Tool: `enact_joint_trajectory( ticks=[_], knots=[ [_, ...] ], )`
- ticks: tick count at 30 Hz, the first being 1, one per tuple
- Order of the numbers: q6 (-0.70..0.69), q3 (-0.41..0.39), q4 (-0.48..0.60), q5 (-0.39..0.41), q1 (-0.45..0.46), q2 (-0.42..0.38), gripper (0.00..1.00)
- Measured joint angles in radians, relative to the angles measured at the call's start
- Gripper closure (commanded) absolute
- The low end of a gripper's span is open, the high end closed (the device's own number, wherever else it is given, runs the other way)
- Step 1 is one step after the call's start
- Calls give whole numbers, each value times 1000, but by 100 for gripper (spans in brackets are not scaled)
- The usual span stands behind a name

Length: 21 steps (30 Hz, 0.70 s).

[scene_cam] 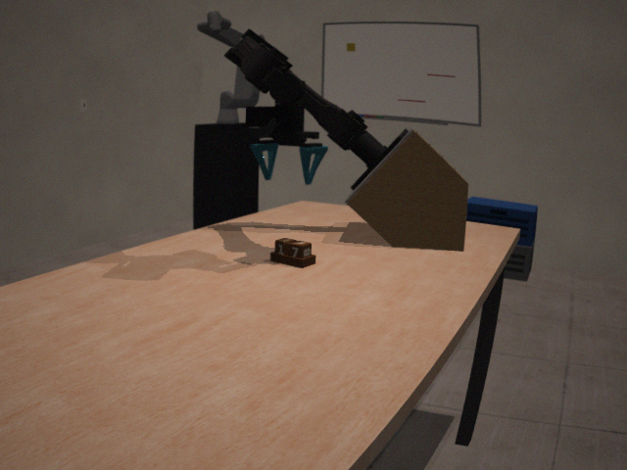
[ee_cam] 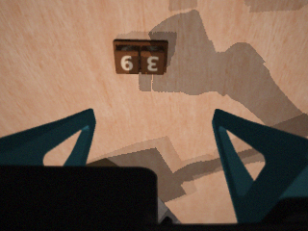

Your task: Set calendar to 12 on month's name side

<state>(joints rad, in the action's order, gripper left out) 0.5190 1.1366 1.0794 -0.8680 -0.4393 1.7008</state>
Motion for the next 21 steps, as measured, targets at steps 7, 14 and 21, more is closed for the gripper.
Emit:
enact_joint_trajectory(
  ticks=[7,14,21],
  knots=[
    [-144,-6,-31,0,24,0,0],
    [-392,-36,-74,1,40,4,0],
    [-626,-52,-118,1,62,4,0]
  ],
)
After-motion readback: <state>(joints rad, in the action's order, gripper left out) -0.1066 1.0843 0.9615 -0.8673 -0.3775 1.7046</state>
